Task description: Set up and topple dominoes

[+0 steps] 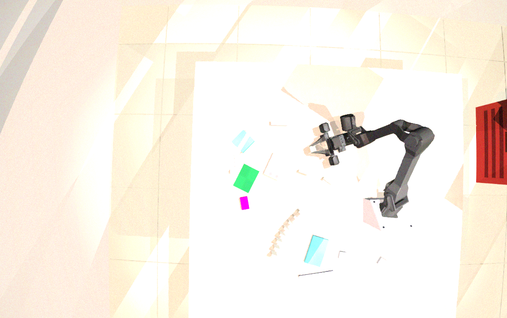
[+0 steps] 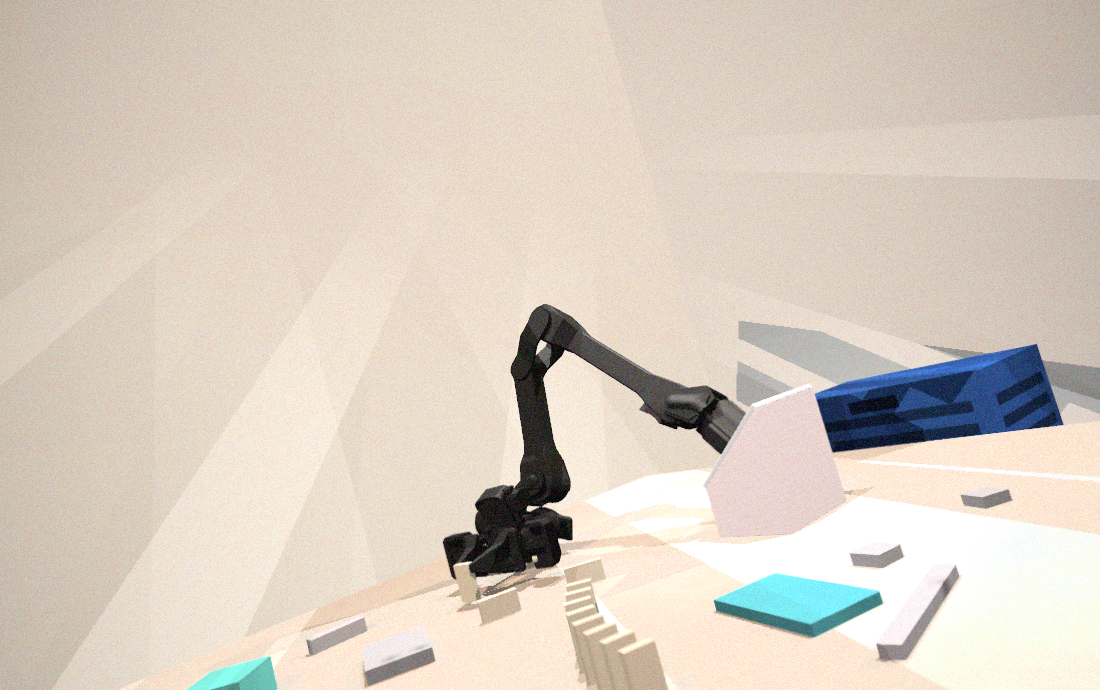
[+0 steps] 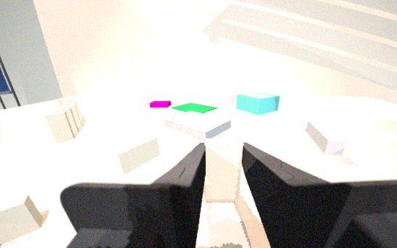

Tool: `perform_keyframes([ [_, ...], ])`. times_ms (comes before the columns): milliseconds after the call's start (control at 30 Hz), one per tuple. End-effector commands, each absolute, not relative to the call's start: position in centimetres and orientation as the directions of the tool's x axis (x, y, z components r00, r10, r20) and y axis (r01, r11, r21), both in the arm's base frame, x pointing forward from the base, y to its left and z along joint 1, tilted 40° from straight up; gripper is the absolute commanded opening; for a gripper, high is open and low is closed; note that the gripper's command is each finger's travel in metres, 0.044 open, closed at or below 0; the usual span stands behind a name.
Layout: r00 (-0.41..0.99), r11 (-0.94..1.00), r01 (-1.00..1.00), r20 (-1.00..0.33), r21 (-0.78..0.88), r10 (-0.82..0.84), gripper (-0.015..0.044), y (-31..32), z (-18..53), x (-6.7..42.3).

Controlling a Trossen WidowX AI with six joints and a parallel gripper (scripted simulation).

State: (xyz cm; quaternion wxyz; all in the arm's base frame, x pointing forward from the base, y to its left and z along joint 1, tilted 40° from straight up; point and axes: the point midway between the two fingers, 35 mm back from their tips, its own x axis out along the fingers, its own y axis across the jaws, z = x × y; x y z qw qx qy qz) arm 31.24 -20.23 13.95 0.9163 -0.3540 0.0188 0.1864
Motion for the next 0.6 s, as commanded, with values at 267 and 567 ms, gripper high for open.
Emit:
perform_keyframes([
  [267,0.929,0.677,-0.355,-0.164,-0.645,0.331,0.0317,-20.31,13.93,31.29],
  [567,0.929,0.677,-0.355,-0.165,-0.644,0.331,0.044,-19.9,14.45,31.26],
])
